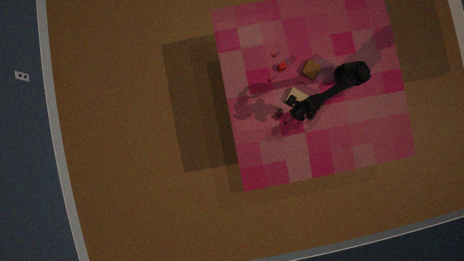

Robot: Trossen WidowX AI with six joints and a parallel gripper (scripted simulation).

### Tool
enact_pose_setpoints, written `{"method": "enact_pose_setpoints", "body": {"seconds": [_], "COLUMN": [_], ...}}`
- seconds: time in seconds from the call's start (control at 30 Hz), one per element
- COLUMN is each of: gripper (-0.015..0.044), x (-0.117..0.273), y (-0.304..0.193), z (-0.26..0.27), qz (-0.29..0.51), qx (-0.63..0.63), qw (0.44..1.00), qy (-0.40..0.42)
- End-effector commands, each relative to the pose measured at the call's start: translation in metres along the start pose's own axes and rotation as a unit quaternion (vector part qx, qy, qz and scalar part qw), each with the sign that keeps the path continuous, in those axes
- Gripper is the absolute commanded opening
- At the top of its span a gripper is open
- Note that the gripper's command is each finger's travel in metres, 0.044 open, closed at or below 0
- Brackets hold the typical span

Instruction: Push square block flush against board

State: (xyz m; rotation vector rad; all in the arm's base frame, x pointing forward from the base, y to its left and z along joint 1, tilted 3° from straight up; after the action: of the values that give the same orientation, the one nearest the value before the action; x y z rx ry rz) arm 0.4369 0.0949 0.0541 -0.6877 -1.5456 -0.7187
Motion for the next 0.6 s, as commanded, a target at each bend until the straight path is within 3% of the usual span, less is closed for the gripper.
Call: {"method": "enact_pose_setpoints", "body": {"seconds": [0.0, 0.13, 0.27, 0.57], "gripper": [0.0000, 0.0000, 0.0000, 0.0000], "x": [-0.004, -0.007, -0.056, -0.059], "y": [0.002, 0.002, 0.002, 0.000], "z": [-0.006, -0.006, -0.006, -0.006], "qz": [0.003, 0.003, 0.003, 0.003], "qx": [0.040, 0.040, 0.040, 0.040], "qw": [0.999, 0.999, 0.999, 0.999], "qy": [0.003, 0.003, 0.003, 0.003]}}
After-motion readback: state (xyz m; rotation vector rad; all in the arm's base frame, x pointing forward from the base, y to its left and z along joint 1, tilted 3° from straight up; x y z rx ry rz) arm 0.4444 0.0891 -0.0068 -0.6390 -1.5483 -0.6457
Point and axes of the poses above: the point midway between the two fingers, 35 mm back from their tips, its own x axis back along the fingers, its own z axis across the jaws, y = z × x, the point moved 3 cm from there along x, back along the fingers, and after that the axes turned 2 degrees about x, right-handed, at the moved point
